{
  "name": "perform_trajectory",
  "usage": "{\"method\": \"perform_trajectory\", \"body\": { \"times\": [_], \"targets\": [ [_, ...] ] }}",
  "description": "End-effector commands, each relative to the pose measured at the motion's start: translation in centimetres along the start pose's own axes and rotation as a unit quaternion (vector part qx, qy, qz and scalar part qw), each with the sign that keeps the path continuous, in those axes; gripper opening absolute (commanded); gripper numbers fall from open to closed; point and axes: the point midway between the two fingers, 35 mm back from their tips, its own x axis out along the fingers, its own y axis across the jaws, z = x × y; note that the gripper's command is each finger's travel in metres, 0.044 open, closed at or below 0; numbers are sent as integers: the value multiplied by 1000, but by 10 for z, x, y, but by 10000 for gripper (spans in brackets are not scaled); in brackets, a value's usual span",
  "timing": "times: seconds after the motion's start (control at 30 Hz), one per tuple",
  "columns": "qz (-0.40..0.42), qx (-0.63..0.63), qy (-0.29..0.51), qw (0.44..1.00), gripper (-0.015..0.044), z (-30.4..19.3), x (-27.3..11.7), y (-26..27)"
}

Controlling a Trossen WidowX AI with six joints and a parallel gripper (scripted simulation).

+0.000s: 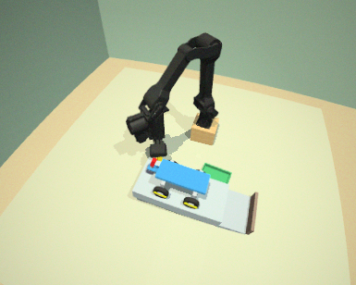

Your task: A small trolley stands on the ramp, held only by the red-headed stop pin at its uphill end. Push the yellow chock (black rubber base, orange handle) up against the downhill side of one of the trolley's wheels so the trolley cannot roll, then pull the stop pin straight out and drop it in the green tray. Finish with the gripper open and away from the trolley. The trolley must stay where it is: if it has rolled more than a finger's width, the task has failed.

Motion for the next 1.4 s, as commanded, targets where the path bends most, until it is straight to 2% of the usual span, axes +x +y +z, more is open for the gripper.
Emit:
{"method": "perform_trajectory", "body": {
  "times": [0.0,0.37,0.53,0.83,1.37],
  "targets": [
    [-2,1,0,1000,190,0,7,-1],
    [-2,1,0,1000,190,-1,21,-1],
    [-1,0,2,1000,59,-1,18,0],
    [-1,0,1,1000,0,-1,17,0],
    [-2,1,0,1000,0,-3,-36,-1]
  ]
}}
